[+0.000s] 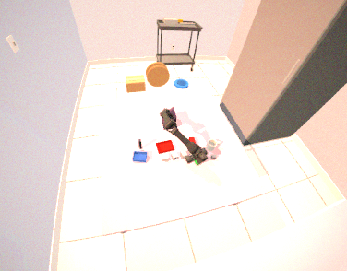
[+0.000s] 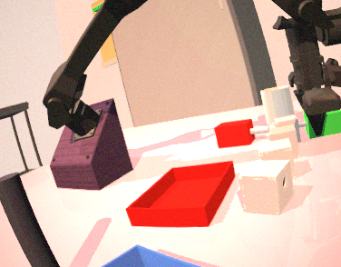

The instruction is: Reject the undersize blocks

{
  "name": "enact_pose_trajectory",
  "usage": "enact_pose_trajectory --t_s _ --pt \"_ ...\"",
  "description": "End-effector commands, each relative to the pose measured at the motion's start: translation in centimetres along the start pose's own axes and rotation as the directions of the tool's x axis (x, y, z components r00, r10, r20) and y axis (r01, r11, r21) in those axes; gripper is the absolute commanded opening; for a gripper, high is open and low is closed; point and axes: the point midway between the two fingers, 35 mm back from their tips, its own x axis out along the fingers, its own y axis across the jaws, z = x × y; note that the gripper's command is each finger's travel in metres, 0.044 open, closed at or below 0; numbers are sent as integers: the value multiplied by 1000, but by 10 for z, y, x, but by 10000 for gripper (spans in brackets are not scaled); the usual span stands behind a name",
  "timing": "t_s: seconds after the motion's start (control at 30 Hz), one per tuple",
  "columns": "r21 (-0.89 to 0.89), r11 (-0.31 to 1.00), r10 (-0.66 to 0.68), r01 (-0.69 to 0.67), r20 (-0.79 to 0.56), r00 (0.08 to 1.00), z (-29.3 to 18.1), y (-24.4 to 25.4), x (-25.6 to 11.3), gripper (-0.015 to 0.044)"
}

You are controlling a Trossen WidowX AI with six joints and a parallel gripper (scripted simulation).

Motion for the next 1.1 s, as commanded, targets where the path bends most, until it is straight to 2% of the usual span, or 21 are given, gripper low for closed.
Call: enact_pose_trajectory --t_s 0.0,1.07 --pt "0 1000 4 -4 9 1000 5 0 -2 0" --pt "0 1000 4 -4 10 1000 17 -1 -3 0"
